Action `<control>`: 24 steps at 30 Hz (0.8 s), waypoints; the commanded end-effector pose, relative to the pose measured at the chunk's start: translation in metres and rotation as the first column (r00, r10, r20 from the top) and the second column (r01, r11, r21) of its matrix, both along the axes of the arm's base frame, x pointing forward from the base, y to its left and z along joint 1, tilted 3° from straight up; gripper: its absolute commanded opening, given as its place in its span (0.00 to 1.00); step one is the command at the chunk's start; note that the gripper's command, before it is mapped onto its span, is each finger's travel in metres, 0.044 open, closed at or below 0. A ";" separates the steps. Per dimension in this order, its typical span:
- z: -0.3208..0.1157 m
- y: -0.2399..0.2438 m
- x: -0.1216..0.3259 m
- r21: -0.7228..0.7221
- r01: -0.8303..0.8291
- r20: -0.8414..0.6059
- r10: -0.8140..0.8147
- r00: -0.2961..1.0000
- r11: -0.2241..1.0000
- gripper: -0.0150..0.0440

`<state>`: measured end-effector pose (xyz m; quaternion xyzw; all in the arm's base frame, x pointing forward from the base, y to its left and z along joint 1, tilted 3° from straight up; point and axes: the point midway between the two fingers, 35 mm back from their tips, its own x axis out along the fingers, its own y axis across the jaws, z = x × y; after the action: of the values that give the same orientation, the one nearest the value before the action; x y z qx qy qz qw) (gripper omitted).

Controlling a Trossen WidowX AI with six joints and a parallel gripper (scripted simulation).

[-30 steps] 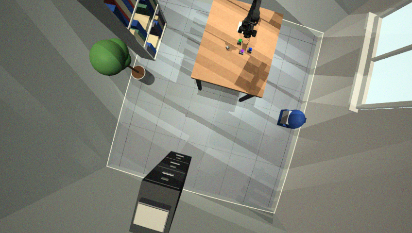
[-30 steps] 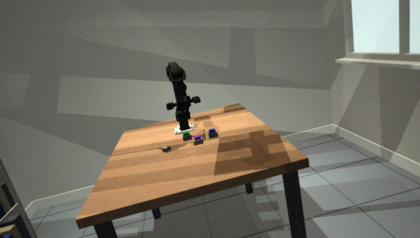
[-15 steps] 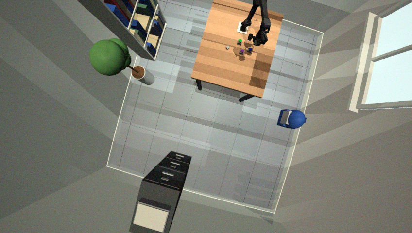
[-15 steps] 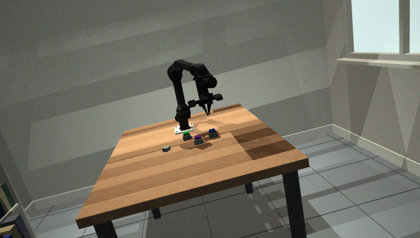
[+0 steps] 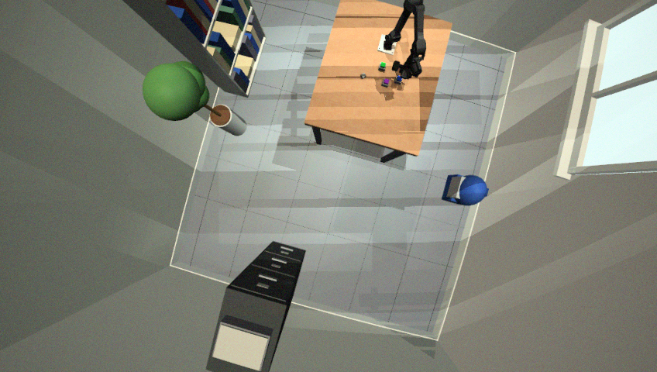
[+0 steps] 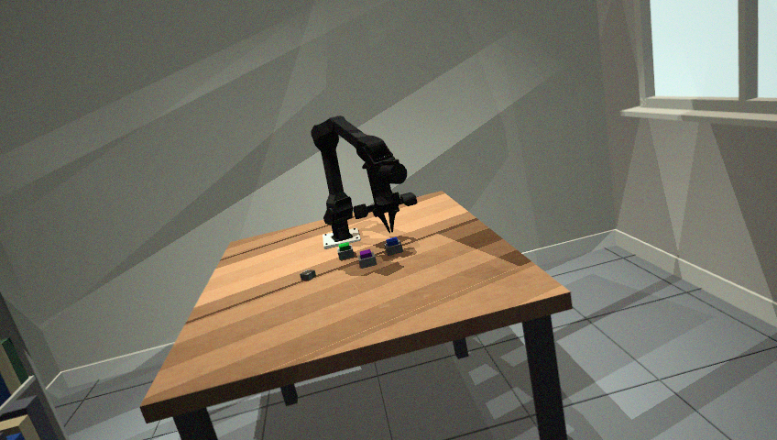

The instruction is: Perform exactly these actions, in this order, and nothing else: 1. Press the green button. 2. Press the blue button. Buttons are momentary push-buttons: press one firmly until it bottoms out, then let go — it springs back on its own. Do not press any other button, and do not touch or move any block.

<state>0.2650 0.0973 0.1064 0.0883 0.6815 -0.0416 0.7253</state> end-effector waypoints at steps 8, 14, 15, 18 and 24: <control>-0.020 0.000 0.000 -0.006 0.006 -0.006 -0.006 1.000 1.000 0.29; -0.029 0.000 0.000 -0.006 0.006 -0.007 -0.006 1.000 1.000 0.29; -0.031 0.000 0.000 -0.006 0.006 -0.007 -0.006 1.000 1.000 0.29; -0.032 0.000 0.000 -0.006 0.006 -0.007 -0.006 1.000 1.000 0.29; -0.032 0.000 0.000 -0.006 0.006 -0.007 -0.006 1.000 1.000 0.29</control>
<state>0.2661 0.0987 0.0770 0.0880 0.6823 -0.0420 0.7245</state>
